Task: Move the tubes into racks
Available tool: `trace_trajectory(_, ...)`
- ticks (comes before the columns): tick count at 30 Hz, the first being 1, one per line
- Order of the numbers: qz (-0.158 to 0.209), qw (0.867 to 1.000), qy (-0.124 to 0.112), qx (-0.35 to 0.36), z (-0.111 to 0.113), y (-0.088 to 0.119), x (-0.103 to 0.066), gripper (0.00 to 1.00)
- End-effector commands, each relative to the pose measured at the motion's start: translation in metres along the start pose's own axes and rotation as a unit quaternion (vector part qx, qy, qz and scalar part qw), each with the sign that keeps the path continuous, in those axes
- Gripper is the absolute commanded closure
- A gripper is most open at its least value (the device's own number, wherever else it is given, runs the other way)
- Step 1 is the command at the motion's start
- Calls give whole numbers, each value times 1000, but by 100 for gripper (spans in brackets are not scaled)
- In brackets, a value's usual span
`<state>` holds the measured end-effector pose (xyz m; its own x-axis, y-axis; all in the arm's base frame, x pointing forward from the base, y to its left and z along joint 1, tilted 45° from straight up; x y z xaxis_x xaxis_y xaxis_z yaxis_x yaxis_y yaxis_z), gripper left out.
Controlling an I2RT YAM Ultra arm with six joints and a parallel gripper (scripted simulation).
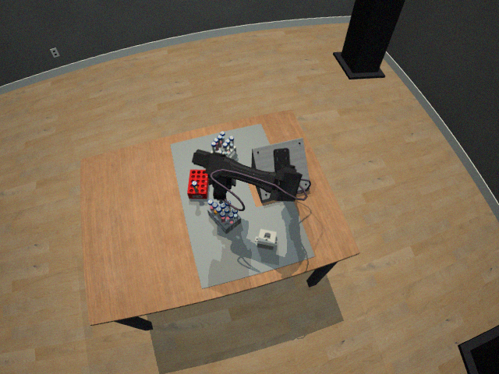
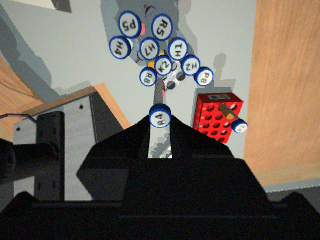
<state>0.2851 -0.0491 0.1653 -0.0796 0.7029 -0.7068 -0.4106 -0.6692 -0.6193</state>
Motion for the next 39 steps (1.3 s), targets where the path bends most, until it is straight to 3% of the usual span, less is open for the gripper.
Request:
trace_trajectory(1,0,1000,1,6,11,7,-7,100)
trace_trajectory(6,0,1000,1,6,13,11,-7,100)
trace_trajectory(7,1,1000,18,-7,9,6,-16,100)
trace_trajectory(9,0,1000,1,6,16,15,-8,100)
trace_trajectory(23,0,1000,0,6,27,31,-9,100)
trace_trajectory(24,4,1000,17,-7,22,27,-17,100)
trace_trajectory(25,1,1000,4,3,15,34,-12,100)
trace_trajectory(27,3,1000,13,-4,7,40,-12,100)
trace_trajectory(39,3,1000,13,-4,-21,65,-12,100)
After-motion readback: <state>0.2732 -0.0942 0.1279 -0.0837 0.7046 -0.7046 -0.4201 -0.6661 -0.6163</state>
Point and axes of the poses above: the point where the finger pads meet when closed, its own x axis out along the fingers, its own z axis across the jaws, y = z × x, the point moved 10 cm from there along -x, back along the fingers, and after that the axes turned 9 degrees about x, right-handed, at the moved point
